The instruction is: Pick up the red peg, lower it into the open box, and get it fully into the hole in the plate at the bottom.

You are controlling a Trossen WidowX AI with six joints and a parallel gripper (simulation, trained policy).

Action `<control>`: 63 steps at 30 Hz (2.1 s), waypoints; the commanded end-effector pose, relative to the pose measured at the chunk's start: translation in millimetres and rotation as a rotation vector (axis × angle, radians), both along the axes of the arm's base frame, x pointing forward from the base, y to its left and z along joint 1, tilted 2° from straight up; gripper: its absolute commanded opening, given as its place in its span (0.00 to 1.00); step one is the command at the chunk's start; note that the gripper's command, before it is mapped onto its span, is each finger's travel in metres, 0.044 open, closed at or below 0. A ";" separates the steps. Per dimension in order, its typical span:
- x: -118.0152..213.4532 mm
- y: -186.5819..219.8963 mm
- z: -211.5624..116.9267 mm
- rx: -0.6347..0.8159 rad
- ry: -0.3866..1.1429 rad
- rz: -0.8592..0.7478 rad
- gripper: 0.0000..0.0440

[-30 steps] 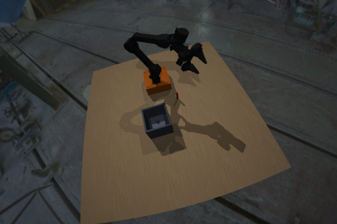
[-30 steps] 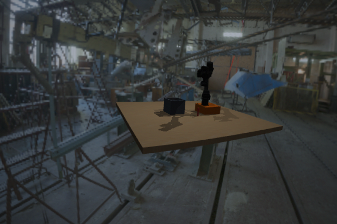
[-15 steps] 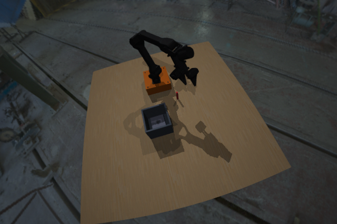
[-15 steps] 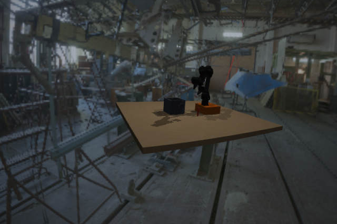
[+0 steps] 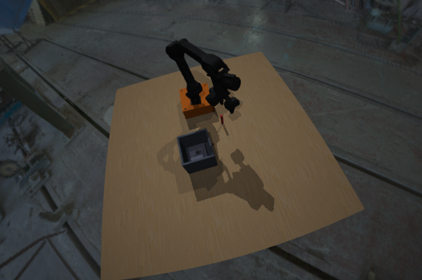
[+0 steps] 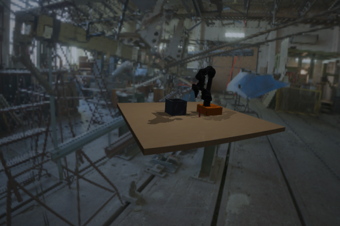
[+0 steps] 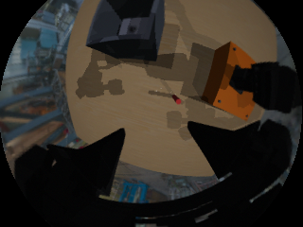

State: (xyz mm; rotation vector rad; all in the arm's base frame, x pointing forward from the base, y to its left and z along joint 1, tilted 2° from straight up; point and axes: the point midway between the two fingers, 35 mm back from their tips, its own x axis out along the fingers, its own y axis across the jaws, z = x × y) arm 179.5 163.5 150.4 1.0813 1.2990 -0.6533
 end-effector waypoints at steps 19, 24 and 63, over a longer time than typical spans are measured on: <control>-41.4 -24.0 -76.5 -0.185 0.313 -0.032 1.00; -42.1 -27.6 -95.0 -0.214 0.324 -0.037 1.00; -16.0 -1.2 -158.4 -0.130 0.257 -0.054 0.00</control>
